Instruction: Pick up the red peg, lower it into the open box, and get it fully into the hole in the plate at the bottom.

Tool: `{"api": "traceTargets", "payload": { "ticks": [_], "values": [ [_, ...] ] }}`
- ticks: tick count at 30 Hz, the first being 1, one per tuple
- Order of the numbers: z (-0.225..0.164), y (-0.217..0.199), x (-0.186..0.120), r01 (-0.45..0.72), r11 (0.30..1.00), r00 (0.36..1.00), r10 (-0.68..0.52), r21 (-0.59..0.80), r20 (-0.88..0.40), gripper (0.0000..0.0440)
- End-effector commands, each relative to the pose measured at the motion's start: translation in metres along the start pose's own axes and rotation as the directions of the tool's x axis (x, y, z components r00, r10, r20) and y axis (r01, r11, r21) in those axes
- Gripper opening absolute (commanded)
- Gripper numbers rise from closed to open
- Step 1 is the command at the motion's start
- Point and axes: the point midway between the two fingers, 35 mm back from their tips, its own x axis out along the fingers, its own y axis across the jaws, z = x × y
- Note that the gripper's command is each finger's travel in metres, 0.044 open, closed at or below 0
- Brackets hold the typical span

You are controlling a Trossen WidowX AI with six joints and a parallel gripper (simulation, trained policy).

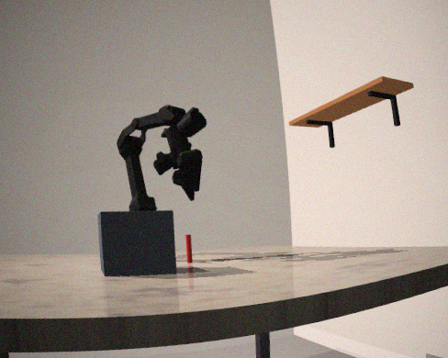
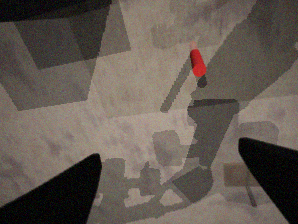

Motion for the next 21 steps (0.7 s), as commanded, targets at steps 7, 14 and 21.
{"api": "traceTargets", "payload": {
  "ticks": [7, 14, 21],
  "values": [
    [0.009, -0.027, 0.035, 0.183, 0.980, 0.980, -0.176, -0.078, 0.090, 0.0436],
    [0.017, -0.040, 0.052, 0.261, 0.958, 0.960, -0.244, -0.119, 0.139, 0.0436],
    [0.024, -0.048, 0.070, 0.309, 0.939, 0.942, -0.281, -0.150, 0.181, 0.0435]
  ]
}}
